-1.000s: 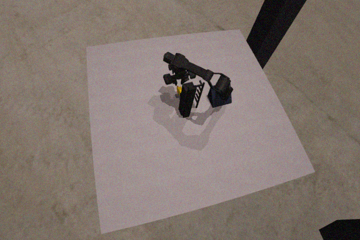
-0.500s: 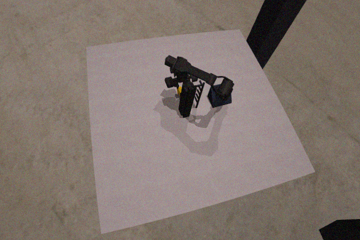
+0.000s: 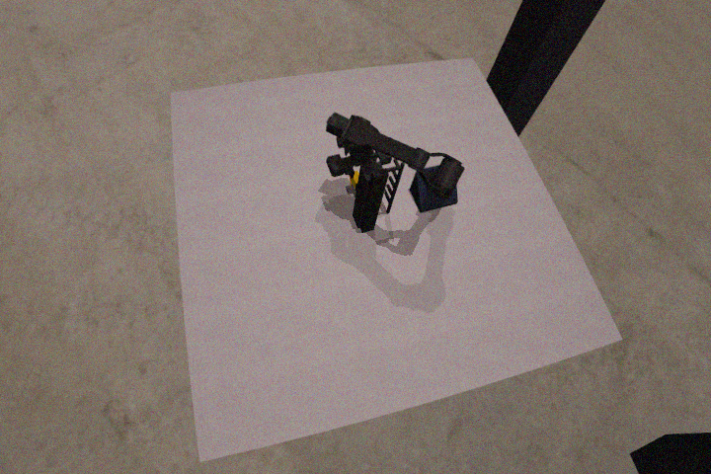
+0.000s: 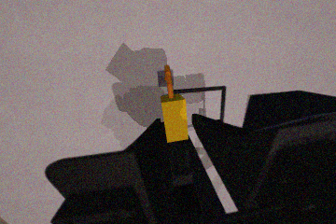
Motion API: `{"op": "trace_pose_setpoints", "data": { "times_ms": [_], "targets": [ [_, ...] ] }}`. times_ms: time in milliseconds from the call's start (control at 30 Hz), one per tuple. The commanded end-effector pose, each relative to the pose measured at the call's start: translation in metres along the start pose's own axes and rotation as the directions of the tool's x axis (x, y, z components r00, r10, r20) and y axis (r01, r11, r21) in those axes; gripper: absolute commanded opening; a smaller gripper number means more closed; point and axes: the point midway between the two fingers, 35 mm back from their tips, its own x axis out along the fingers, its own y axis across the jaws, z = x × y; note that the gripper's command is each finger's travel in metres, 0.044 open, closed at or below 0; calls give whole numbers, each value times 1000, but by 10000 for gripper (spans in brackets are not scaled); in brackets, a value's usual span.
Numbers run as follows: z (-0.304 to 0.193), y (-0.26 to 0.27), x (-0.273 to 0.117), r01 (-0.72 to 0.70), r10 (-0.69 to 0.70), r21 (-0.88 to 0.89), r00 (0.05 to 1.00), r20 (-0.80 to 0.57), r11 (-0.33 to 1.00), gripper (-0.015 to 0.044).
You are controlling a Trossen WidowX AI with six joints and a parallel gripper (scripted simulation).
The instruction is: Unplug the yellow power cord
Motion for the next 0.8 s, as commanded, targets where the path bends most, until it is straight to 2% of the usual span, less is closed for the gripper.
{"op": "trace_pose_setpoints", "data": {
  "times_ms": [0,167,267,567,600,767],
  "targets": [
    [-1,-2,7,1,-1,10,1000,-8,1000,160],
    [-1,-2,8,1,-1,10,1000,-9,1000,160],
    [-1,0,6,2,-2,0,1000,-2,1000,81],
    [-1,0,6,2,-2,0,1000,-2,1000,21],
    [0,0,6,2,-2,0,1000,-2,1000,0],
    [5,0,5,2,-2,1,1000,-2,1000,0]
  ]
}}
